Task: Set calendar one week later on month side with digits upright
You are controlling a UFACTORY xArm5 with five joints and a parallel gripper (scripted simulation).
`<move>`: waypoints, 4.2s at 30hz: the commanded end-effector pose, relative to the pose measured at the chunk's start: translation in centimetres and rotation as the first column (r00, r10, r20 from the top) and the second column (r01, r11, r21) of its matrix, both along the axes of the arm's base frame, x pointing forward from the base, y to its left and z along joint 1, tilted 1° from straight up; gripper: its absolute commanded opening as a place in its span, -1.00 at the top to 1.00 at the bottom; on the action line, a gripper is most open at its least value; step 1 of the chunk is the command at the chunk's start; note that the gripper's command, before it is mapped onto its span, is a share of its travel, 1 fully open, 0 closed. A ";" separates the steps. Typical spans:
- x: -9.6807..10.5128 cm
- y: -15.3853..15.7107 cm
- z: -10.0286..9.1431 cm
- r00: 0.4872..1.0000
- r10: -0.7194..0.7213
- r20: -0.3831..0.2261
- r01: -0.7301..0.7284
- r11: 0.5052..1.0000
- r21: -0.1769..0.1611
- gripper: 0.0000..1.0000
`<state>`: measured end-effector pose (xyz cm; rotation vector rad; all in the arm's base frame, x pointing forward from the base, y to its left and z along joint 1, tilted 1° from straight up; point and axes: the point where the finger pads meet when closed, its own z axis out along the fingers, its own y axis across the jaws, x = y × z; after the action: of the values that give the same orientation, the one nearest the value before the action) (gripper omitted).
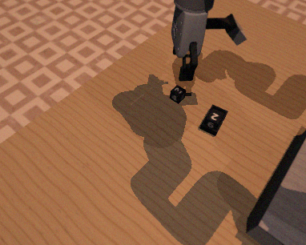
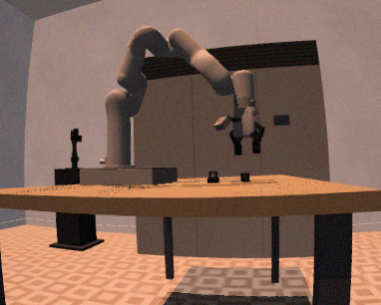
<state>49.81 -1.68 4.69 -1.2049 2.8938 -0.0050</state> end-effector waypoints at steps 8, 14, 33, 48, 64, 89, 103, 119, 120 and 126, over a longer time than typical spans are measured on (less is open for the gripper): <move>-0.5 0.7 0.3 0.929 0.369 0.004 -0.369 0.929 -0.005 -1.00; -0.8 1.1 0.4 0.847 0.531 0.003 -0.531 0.847 -0.007 -1.00; -1.1 1.5 0.4 0.711 0.703 0.001 -0.703 0.711 -0.009 -1.00; -1.1 1.5 0.4 0.711 0.703 0.001 -0.703 0.711 -0.009 0.05; -1.1 1.5 0.4 0.711 0.703 0.001 -0.703 0.711 -0.009 0.05; -1.1 1.5 -0.6 0.711 0.703 0.001 -0.703 0.711 -0.008 0.05; -1.1 1.5 -2.4 0.711 0.703 0.001 -0.703 0.711 -0.008 0.05; -1.0 1.5 -4.2 0.711 0.703 0.001 -0.703 0.711 -0.008 0.05; -1.0 1.5 -4.3 0.711 0.703 0.001 -0.703 0.711 -0.008 0.05; -1.0 1.5 -4.7 0.711 0.703 0.001 -0.703 0.711 -0.008 0.05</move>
<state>48.67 -0.18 0.04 -2.2148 2.2199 -0.0092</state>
